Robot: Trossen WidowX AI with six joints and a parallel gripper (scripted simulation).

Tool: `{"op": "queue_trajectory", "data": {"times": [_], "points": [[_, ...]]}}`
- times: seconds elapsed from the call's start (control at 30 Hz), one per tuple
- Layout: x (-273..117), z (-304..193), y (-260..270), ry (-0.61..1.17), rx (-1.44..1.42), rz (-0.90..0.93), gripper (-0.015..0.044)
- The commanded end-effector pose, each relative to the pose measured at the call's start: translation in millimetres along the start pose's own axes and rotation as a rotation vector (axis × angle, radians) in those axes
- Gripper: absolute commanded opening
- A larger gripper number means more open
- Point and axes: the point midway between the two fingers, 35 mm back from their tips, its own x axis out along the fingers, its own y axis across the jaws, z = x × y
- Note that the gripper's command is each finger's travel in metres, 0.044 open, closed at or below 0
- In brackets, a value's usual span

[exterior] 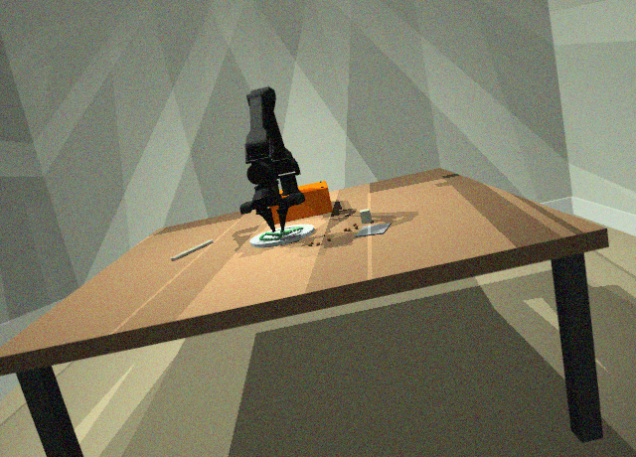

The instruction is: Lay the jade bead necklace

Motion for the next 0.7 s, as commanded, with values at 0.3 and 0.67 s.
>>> {"op": "queue_trajectory", "data": {"times": [0.3,0.67], "points": [[18.7,-4.4,-0.6,0.016,0.005,-0.003,0.0120],[16.1,-3.6,-0.5,0.012,0.000,-0.002,0.0000]]}}
